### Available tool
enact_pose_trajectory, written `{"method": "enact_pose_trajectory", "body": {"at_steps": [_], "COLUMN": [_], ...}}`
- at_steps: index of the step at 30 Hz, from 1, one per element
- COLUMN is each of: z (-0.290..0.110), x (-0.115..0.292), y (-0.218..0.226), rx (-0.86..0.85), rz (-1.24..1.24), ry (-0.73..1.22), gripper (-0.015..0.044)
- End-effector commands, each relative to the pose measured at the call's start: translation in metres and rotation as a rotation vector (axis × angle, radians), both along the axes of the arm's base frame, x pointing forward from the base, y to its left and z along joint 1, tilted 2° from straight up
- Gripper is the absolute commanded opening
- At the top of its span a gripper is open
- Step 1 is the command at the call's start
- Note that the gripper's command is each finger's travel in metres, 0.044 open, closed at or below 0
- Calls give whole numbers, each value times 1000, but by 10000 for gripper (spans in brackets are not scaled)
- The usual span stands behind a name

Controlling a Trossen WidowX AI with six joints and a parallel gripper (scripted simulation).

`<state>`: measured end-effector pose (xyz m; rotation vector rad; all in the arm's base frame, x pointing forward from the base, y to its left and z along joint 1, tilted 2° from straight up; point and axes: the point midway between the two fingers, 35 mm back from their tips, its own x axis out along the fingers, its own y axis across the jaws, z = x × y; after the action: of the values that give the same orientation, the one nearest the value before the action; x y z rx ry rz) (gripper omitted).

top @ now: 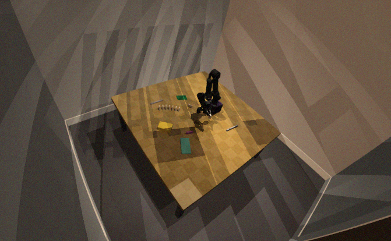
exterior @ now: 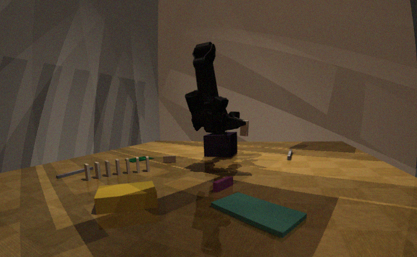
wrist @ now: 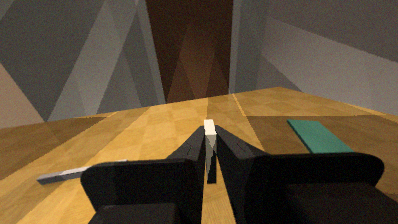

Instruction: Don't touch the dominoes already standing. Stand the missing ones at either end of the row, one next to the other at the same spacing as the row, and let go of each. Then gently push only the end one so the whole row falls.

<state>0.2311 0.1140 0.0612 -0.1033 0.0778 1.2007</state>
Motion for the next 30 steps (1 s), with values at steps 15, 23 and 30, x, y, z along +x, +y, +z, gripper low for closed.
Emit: {"method": "enact_pose_trajectory", "body": {"at_steps": [15, 23, 30], "z": [-32, -49, -64], "x": [9, 11, 10], "y": [1, 2, 3], "rx": [-16, -22, -28], "rz": [21, 29, 37], "ry": [-8, -6, -5], "gripper": [20, 20, 20]}}
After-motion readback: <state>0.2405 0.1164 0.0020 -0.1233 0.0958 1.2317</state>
